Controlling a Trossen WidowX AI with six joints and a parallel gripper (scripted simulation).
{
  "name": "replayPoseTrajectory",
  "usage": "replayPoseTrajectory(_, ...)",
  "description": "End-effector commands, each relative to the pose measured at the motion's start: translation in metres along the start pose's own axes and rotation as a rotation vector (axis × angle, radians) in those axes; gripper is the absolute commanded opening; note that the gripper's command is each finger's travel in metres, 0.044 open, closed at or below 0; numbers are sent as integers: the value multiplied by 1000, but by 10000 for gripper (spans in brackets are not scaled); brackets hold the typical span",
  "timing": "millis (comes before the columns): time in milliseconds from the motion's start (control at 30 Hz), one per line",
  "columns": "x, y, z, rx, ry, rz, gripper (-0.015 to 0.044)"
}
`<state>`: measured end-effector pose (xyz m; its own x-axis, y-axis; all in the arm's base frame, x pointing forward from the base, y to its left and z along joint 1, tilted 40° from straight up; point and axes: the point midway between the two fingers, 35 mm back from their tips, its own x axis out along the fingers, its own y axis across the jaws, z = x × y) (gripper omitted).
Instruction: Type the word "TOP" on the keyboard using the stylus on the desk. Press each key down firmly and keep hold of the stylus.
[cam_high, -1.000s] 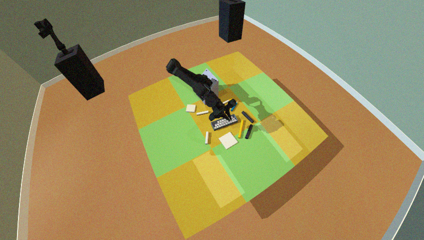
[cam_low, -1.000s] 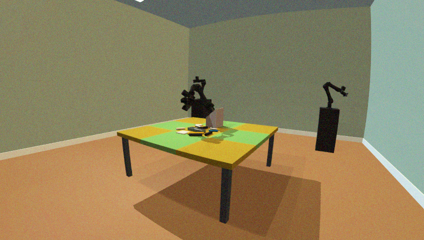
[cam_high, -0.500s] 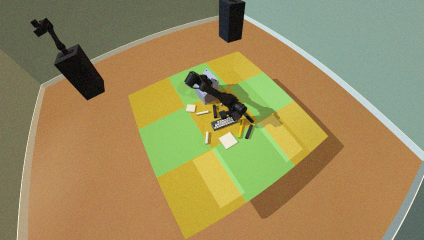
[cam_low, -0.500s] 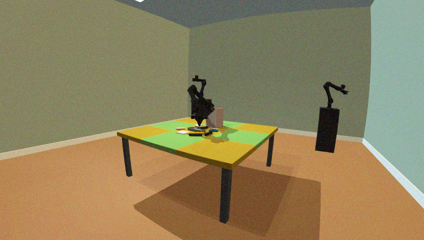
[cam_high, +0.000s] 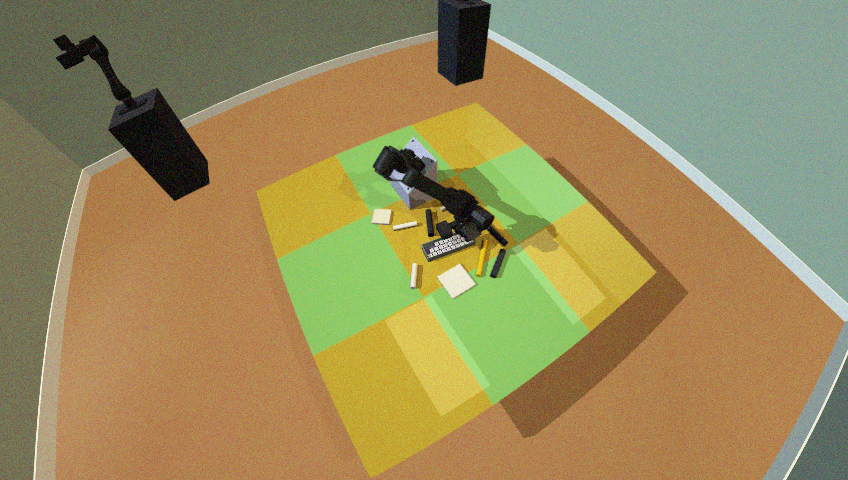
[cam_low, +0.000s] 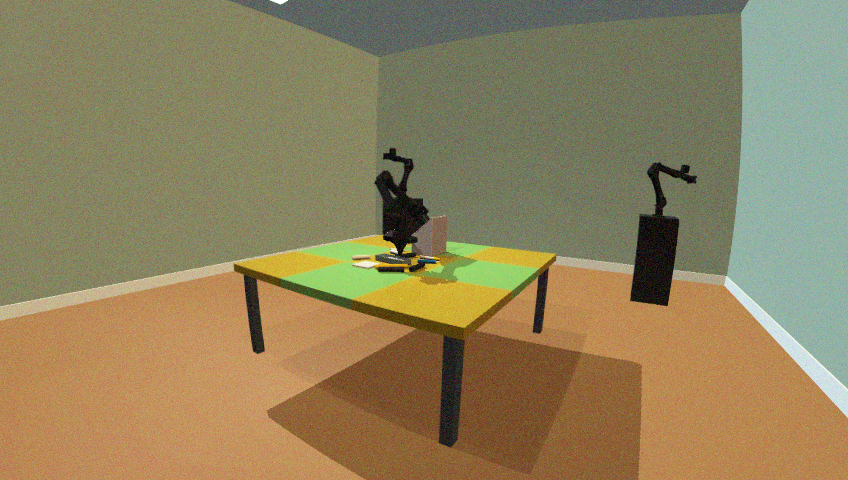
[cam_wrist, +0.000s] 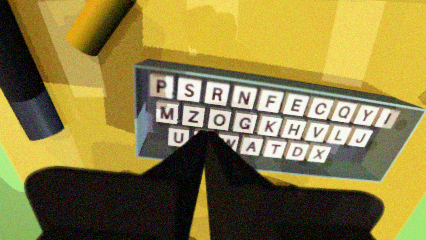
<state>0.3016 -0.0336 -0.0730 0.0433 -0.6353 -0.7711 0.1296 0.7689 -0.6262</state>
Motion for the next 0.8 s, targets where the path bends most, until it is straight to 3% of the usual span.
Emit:
replayPoseTrajectory(0, 1, -42, 0, 16, 1, -13, 0)
replayPoseTrajectory(467, 1, -53, -1, 16, 1, -15, 0)
replayPoseTrajectory(633, 0, -112, -2, 16, 1, -18, 0)
replayPoseTrajectory(767, 0, -115, -2, 16, 1, -18, 0)
